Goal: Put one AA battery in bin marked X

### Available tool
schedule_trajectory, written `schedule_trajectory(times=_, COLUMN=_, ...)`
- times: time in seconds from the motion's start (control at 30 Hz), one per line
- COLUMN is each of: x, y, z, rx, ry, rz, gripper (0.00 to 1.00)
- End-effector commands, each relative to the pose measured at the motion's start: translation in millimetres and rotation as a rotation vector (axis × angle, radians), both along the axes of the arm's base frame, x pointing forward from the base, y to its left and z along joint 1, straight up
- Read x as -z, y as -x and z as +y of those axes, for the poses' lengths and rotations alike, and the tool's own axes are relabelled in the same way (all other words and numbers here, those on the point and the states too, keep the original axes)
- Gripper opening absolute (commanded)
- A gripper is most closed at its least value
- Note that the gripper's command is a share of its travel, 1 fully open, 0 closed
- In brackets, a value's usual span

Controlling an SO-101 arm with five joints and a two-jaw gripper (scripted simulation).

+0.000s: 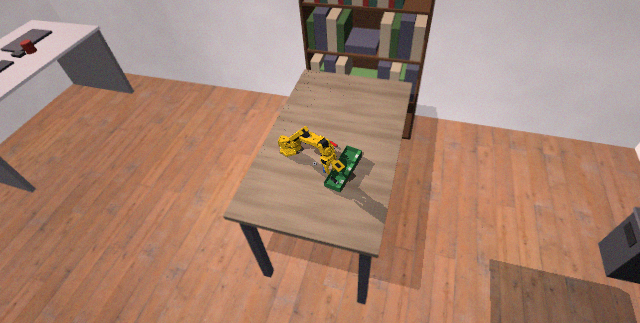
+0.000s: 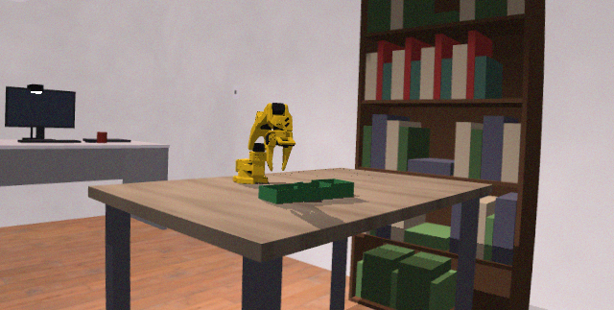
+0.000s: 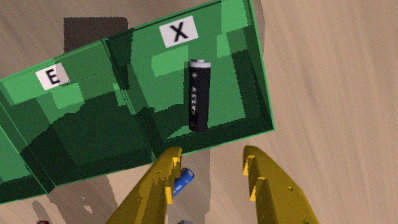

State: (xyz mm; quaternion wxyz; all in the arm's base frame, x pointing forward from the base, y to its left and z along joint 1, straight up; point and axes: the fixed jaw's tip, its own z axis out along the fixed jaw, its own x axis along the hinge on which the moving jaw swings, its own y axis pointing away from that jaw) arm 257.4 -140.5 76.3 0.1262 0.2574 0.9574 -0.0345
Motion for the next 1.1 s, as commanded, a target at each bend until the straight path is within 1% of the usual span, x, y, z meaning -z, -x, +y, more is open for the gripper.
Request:
schedule_trajectory(times=0.0, x=-20.1, y=-3.1, z=-4.5, rx=0.016, ry=0.038, rz=-0.072, gripper=0.16)
schedule_trajectory(times=0.33, x=-21.8, y=-2.8, z=-1.1, rx=0.006, ry=0.037, rz=-0.07, gripper=0.16)
schedule_trajectory(times=0.47, x=-26.8, y=-1.5, z=8.8, rx=-0.024, ry=0.034, rz=-0.066, gripper=0.16)
schedule_trajectory(times=0.63, x=-36.9, y=4.2, z=31.9, rx=-0.094, ry=0.028, rz=-0.054, gripper=0.16)
schedule_trajectory(times=0.7, x=-36.9, y=4.2, z=31.9, rx=-0.094, ry=0.028, rz=-0.054, gripper=0.16)
schedule_trajectory(times=0.87, x=-47.1, y=18.2, z=63.0, rx=-0.192, ry=0.02, rz=-0.038, gripper=0.16)
schedule_trajectory(times=1.07, x=-52.6, y=45.1, z=99.6, rx=-0.321, ry=0.011, rz=-0.016, gripper=0.16)
